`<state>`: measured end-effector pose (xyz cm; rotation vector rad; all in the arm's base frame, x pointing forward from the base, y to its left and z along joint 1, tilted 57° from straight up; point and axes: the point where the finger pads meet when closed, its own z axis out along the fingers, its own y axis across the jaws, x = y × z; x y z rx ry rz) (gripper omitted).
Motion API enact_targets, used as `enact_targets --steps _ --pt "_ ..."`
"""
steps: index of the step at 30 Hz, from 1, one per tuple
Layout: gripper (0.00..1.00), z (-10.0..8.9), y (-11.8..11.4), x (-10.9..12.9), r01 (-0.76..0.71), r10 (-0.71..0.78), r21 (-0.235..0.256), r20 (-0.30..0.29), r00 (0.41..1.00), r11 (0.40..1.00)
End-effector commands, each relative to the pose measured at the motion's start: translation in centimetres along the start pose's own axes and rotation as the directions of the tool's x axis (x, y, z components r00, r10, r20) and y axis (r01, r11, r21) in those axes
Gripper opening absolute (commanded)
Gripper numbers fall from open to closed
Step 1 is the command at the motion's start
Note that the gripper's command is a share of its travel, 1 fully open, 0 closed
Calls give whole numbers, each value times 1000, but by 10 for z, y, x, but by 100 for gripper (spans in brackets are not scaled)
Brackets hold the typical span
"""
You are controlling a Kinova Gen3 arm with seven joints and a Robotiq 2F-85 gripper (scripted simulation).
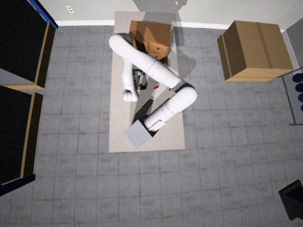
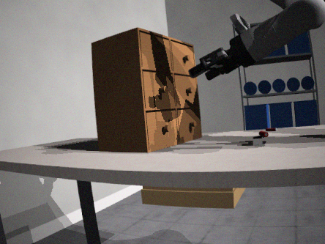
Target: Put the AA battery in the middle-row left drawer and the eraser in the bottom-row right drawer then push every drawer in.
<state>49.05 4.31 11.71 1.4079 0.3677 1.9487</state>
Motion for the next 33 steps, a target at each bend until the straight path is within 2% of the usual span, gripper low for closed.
enact_targets --steps 1,2,3,24,33 --pt "100 0 0 0 0 0 1 -1 1000 1000" --pt "100 0 0 0 0 0 1 -1 1000 1000" --pt "33 0 0 0 0 0 1 -1 1000 1000" --pt "33 0 0 0 0 0 1 -1 1000 1000" --pt "33 7 0 1 0 0 1 -1 1000 1000"
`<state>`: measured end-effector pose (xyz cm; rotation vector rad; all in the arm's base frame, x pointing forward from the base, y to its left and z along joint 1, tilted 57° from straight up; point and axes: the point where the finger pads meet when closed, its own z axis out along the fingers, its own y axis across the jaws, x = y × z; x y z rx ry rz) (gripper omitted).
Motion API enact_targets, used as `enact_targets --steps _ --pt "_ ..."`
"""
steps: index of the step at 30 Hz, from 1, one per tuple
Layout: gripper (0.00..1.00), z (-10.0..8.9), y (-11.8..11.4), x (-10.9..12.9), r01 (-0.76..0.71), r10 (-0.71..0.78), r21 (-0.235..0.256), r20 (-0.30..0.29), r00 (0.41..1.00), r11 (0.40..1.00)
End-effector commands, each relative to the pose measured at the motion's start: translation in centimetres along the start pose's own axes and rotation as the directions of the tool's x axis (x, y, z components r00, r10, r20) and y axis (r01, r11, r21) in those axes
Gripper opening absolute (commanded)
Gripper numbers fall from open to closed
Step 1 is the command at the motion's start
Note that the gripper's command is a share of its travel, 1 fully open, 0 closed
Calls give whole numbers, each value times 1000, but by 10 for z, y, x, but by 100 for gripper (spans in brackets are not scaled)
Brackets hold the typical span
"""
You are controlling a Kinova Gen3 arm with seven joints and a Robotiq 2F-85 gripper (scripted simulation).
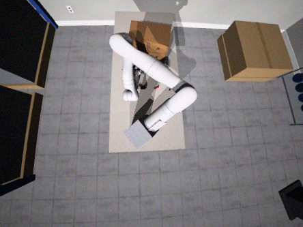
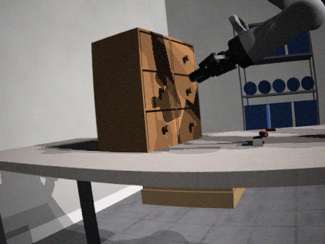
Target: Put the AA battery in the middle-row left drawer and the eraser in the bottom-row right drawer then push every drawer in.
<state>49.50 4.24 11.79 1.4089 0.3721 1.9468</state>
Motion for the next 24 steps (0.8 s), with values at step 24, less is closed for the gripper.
enact_targets --steps 24 --pt "33 62 1 4 -2 2 -2 -1 1000 1000"
